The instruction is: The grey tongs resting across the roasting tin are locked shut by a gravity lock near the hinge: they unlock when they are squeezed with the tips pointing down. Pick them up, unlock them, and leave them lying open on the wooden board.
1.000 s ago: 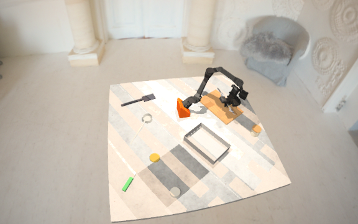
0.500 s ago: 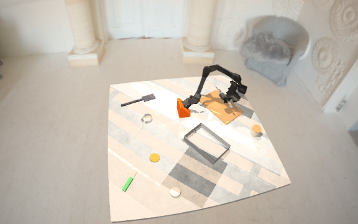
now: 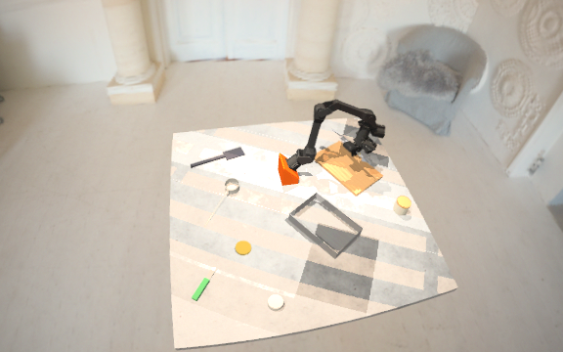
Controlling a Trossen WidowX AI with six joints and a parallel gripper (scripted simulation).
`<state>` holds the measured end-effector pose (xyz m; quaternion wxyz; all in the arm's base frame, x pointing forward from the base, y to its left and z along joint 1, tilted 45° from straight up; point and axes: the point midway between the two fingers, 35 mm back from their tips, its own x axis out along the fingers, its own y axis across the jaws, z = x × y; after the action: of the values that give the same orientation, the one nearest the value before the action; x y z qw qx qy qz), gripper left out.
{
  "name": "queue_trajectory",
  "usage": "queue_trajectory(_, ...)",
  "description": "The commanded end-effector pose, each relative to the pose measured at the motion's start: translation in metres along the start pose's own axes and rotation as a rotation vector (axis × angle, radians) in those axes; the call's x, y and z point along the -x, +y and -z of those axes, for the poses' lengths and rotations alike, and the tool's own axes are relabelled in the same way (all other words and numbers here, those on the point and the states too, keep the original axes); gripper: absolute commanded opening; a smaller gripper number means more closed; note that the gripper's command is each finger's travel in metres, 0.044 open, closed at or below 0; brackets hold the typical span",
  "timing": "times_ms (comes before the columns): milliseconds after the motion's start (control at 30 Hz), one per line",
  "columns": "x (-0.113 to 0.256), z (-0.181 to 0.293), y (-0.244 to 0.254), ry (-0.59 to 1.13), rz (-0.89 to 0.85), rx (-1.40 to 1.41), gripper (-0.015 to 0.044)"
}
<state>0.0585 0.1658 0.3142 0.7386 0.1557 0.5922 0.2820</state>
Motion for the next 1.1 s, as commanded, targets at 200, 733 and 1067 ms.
queue_trajectory(200, 0.015, 0.017, 0.004, -0.02, -0.067, 0.056, -0.015)
queue_trajectory(733, 0.031, 0.034, 0.006, -0.022, -0.158, 0.107, -0.015)
queue_trajectory(1067, 0.036, 0.029, 0.002, -0.049, -0.177, 0.078, -0.015)
